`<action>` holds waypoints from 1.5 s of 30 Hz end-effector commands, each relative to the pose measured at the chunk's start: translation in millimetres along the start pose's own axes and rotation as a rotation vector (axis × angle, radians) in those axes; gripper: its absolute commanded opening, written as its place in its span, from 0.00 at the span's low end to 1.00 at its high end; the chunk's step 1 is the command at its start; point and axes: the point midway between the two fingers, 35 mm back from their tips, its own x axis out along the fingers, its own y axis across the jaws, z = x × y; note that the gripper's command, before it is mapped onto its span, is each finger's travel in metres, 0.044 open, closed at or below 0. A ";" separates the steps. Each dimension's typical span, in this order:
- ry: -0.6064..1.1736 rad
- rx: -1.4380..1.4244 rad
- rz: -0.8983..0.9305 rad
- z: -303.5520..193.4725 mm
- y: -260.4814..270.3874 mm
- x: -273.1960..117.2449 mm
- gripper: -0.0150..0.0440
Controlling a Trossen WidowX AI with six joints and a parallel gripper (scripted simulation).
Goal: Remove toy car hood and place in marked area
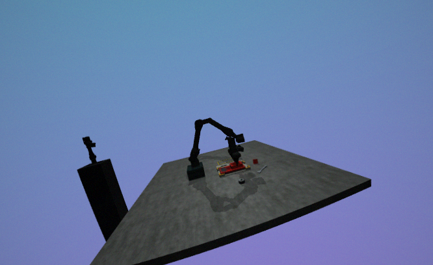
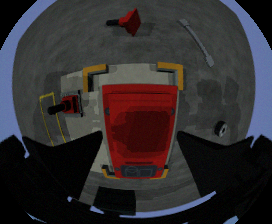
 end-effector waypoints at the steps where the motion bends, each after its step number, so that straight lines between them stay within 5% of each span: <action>1: 0.007 -0.003 -0.001 -1.9 -0.2 4.5 1.00; 45: 0.004 0.000 0.001 -1.5 0.1 20.9 0.96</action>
